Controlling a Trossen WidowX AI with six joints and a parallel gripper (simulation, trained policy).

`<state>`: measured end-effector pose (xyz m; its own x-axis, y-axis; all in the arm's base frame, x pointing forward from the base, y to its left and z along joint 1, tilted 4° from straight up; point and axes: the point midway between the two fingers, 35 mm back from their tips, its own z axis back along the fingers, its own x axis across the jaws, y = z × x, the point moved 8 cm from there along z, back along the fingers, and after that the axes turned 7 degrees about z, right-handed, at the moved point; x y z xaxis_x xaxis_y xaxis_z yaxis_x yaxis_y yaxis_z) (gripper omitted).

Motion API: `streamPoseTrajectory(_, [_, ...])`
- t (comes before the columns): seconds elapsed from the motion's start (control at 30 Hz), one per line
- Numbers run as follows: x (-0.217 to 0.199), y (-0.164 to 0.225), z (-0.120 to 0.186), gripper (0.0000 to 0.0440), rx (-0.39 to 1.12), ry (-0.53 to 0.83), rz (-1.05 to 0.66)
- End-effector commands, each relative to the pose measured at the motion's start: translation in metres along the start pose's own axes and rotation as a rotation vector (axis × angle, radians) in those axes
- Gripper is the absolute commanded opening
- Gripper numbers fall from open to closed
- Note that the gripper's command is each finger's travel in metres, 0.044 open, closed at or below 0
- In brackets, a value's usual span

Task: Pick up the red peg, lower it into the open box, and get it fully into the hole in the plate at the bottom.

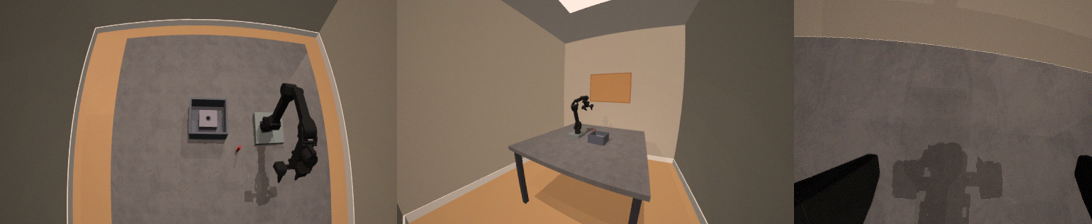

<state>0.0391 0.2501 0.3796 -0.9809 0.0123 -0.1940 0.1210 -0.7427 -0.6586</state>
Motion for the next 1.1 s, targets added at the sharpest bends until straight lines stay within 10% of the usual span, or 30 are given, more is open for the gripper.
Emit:
streamPoseTrajectory(0.0, [-0.009,0.01,0.0,0.044,0.031,0.019,-0.112])
streamPoseTrajectory(1.07, [-0.075,0.112,-0.023,0.044,0.352,0.314,-1.146])
